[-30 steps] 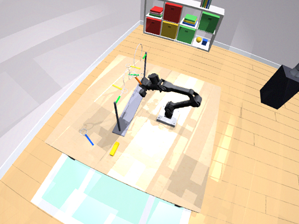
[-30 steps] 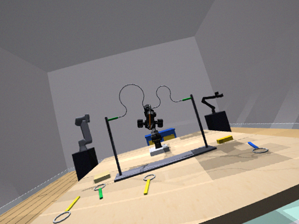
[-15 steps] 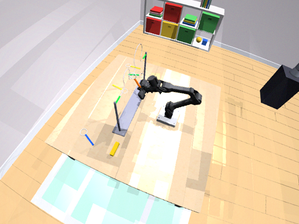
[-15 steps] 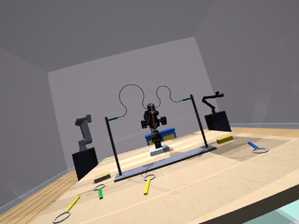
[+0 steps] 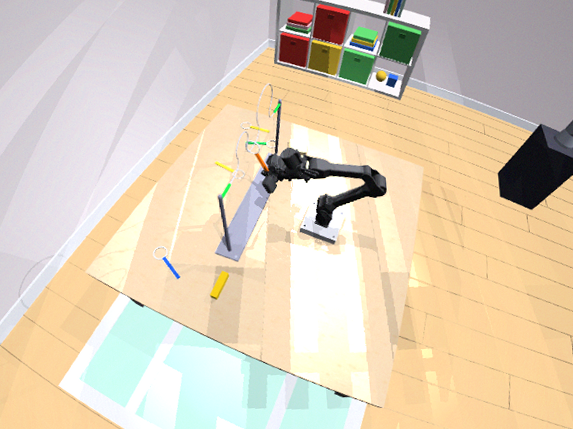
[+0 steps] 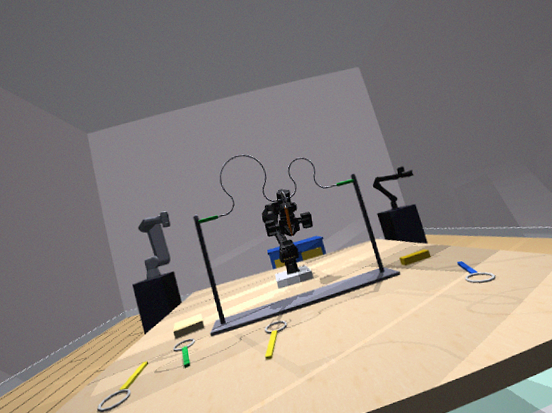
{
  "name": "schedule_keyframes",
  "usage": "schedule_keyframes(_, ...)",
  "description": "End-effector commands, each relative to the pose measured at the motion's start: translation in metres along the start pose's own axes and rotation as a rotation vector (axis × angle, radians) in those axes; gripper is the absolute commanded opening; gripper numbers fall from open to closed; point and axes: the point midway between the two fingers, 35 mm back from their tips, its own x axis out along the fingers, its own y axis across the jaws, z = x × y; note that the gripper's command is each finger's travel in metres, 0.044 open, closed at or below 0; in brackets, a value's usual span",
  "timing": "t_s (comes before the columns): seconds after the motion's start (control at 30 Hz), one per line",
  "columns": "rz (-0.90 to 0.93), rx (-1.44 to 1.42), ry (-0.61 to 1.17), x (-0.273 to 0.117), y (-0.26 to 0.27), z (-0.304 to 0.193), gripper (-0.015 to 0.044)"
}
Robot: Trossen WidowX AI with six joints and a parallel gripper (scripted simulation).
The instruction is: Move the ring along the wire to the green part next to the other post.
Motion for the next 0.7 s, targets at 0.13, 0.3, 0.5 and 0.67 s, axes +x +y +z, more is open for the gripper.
schedule_keyframes(0.13, 0.017, 0.038, -0.002, -0.002, 0.012, 0.003, -0.015)
schedule_keyframes(0.3, 0.039, 0.076, 0.002, -0.004, 0.021, 0.003, -0.015)
schedule_keyframes(0.5, 0.078, 0.144, 0.01, -0.006, 0.036, 0.004, -0.015)
schedule_keyframes(0.67, 0.121, 0.219, 0.019, -0.009, 0.05, 0.007, -0.015)
